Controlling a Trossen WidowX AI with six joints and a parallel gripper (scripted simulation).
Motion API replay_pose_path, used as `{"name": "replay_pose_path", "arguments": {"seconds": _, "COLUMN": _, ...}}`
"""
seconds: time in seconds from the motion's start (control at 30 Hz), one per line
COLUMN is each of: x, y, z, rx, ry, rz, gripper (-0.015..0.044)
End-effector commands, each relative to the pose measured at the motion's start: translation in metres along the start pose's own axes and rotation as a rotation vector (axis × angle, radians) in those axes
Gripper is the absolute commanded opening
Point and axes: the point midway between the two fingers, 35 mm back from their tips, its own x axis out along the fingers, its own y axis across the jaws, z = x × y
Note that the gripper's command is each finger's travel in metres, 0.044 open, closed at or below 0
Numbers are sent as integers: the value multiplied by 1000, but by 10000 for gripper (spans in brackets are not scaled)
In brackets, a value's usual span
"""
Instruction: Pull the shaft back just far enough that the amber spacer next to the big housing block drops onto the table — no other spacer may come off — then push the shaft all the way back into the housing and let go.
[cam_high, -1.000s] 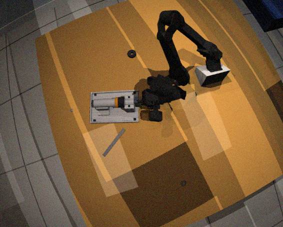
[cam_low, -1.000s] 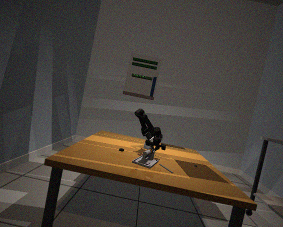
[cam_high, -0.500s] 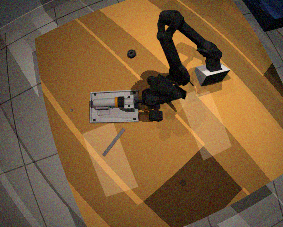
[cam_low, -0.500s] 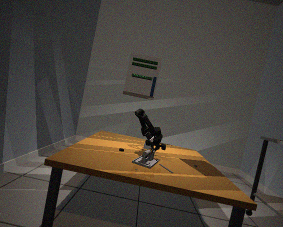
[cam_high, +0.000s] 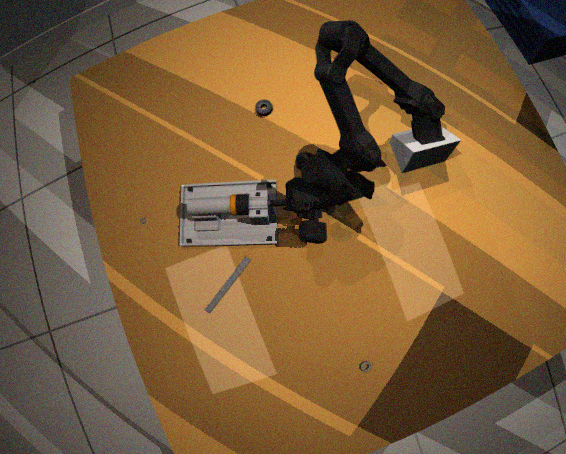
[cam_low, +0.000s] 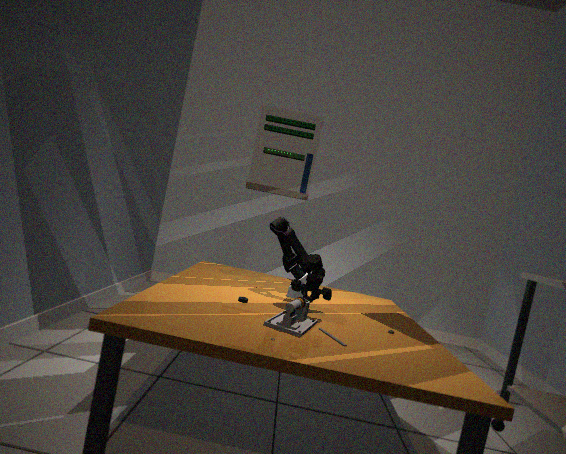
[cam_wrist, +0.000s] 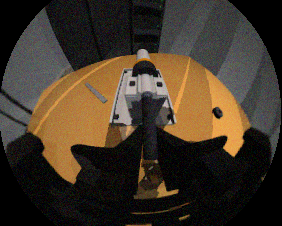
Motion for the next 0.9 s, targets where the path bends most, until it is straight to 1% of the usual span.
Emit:
{"name": "replay_pose_path", "arguments": {"seconds": 0.0, "x": -1, "y": 0, "z": -1, "rx": 4, "ry": 0, "rz": -5, "gripper": 0}}
{"name": "replay_pose_path", "arguments": {"seconds": 0.87, "x": -3, "y": 0, "z": -3, "rx": 4, "ry": 0, "rz": -4, "gripper": 0}}
